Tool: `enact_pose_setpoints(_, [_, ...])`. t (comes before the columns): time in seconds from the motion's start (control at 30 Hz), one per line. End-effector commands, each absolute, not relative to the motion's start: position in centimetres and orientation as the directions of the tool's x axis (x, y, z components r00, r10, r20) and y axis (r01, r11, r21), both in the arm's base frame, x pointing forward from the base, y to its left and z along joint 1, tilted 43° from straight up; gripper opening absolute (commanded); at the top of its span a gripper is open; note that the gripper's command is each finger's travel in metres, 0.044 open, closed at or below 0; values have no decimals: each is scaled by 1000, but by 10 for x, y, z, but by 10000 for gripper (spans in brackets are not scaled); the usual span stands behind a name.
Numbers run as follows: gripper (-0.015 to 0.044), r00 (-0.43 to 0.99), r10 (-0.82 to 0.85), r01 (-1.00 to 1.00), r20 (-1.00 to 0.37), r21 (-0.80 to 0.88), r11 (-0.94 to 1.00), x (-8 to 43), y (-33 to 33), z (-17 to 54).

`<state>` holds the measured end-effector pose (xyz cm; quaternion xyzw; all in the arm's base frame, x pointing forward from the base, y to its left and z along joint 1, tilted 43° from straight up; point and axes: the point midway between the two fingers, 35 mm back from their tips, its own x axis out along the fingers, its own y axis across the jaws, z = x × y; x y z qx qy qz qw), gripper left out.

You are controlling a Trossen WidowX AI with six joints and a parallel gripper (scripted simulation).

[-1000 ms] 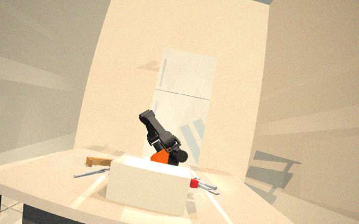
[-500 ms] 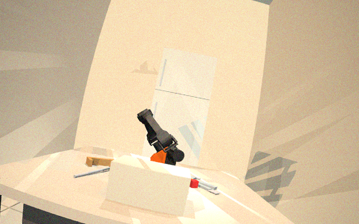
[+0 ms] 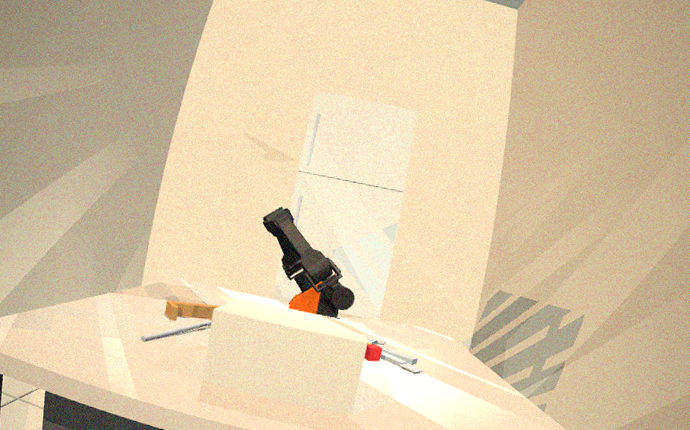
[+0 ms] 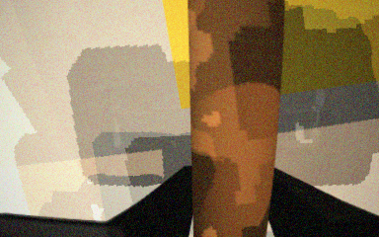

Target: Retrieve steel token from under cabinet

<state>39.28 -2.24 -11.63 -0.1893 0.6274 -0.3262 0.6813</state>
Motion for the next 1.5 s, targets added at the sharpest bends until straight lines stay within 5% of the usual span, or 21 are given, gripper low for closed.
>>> enact_pose_setpoints(0.0, [0,-2,-683,208,-730,-668,714,387,-22,-118])
enact_pose_setpoints(1.47, [0,-3,-683,207,-731,-668,714,342,-14,-126])
